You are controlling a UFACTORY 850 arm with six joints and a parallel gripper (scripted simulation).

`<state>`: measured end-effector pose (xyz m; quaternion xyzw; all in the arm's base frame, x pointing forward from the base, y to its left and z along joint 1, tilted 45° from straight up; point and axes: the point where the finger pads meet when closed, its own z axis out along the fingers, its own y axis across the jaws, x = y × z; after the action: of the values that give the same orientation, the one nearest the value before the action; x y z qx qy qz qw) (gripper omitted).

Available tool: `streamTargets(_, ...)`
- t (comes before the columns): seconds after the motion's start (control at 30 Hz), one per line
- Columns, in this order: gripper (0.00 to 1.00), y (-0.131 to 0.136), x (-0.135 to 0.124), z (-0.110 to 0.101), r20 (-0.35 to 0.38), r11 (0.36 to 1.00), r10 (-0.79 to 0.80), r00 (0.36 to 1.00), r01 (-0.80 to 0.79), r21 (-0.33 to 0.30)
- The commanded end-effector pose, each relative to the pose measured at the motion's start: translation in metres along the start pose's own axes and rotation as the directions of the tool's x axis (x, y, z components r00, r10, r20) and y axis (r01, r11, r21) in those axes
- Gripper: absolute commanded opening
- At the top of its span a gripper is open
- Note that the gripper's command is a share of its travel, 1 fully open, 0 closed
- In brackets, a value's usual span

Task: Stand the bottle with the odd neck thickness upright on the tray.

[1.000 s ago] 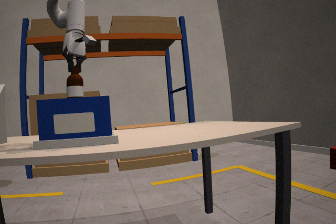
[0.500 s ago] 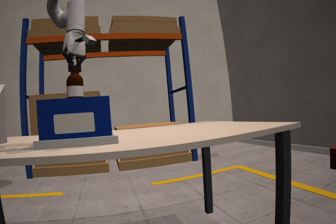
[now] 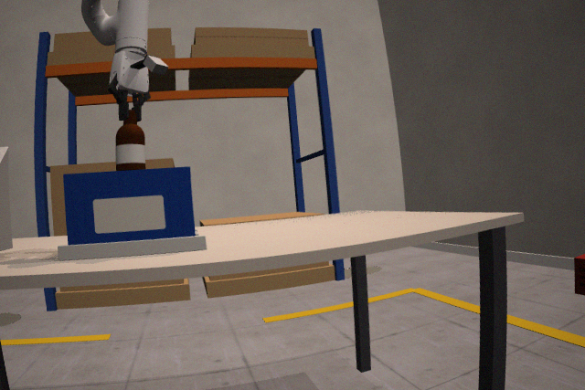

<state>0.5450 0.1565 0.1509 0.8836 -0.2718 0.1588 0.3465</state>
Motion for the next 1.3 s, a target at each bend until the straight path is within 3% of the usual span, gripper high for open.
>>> streamTargets(0.0,0.0,-0.0004,0.0004,-0.0046,-0.001,1.0,0.001,1.0,-0.001,0.002)
streamTargets(1.27,0.0,-0.0017,-0.0009,-0.0077,-0.001,1.0,0.001,1.0,-0.001,0.002)
